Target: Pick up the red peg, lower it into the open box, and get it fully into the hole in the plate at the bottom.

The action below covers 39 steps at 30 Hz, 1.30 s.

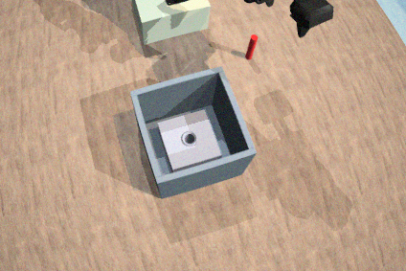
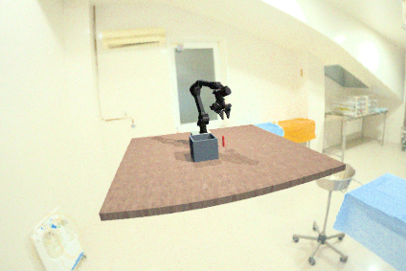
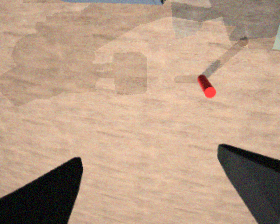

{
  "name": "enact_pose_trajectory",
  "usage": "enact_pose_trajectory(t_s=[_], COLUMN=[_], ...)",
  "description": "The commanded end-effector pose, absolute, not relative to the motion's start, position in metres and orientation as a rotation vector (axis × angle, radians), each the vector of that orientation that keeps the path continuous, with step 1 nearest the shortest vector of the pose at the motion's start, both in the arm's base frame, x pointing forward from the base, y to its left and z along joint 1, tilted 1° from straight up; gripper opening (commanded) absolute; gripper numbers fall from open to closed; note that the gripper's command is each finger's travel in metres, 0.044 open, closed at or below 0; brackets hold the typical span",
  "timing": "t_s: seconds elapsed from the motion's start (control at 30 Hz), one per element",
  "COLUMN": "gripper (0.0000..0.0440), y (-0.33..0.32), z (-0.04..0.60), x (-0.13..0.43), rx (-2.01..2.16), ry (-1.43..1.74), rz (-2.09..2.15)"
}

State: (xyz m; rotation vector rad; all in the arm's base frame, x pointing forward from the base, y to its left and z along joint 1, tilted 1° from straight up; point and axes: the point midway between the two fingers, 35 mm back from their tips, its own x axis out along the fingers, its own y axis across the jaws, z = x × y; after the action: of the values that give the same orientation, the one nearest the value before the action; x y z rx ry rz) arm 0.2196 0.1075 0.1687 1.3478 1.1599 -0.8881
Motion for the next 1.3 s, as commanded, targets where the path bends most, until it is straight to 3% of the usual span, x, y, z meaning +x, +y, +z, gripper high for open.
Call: enact_pose_trajectory(t_s=[0.0, 1.27], gripper=[0.0440, 0.0431], y=[0.110, 0.100], z=[0.159, 0.035], x=[0.212, 0.167], rx=[1.326, 0.945], ry=[1.200, 1.360], rz=[-0.929, -1.145])
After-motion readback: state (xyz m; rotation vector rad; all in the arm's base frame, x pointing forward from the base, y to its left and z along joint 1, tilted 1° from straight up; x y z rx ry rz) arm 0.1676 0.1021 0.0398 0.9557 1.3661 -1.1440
